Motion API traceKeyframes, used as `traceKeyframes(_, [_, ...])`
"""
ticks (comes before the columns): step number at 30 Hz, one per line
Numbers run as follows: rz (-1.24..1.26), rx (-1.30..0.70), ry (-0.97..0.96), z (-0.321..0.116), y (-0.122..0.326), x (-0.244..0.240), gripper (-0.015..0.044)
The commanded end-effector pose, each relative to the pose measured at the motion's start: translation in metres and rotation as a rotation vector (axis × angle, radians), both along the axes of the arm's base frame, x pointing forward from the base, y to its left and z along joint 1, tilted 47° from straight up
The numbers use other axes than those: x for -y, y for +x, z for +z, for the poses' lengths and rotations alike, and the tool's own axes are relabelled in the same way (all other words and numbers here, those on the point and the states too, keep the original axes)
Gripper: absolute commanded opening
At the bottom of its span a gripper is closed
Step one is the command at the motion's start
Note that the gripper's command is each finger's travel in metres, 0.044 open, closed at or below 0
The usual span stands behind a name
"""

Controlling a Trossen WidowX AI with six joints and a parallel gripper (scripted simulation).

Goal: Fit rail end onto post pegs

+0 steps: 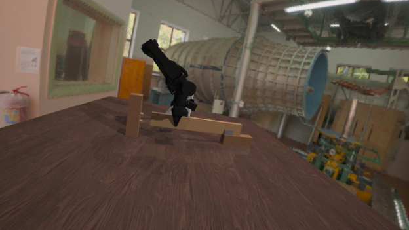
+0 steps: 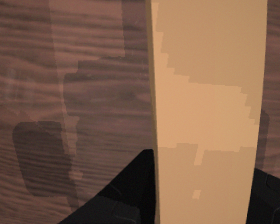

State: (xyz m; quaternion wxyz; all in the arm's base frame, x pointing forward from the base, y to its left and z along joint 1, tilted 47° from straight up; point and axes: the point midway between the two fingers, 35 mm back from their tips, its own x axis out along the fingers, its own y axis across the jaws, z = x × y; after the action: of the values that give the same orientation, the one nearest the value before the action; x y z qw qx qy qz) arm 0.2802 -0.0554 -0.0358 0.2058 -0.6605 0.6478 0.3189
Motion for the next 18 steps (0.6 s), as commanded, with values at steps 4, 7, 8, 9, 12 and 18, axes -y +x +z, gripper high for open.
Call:
traceKeyframes(4, [0.007,0.002,0.004,0.0025,0.0022,0.0,0.0])
traceKeyframes(7, [0.007,0.002,0.004,0.0029,0.0025,0.0008,0.0])
traceKeyframes(8, [0.007,0.002,0.004,0.0031,0.0026,0.0011,0.0])
traceKeyframes(9, [0.007,0.002,0.004,0.0032,0.0027,0.0014,0.0])
traceKeyframes(12, [0.007,0.002,0.003,0.0037,0.0029,0.0022,0.0])
traceKeyframes(18, [0.007,0.002,0.003,0.0049,0.0034,0.0036,0.0])
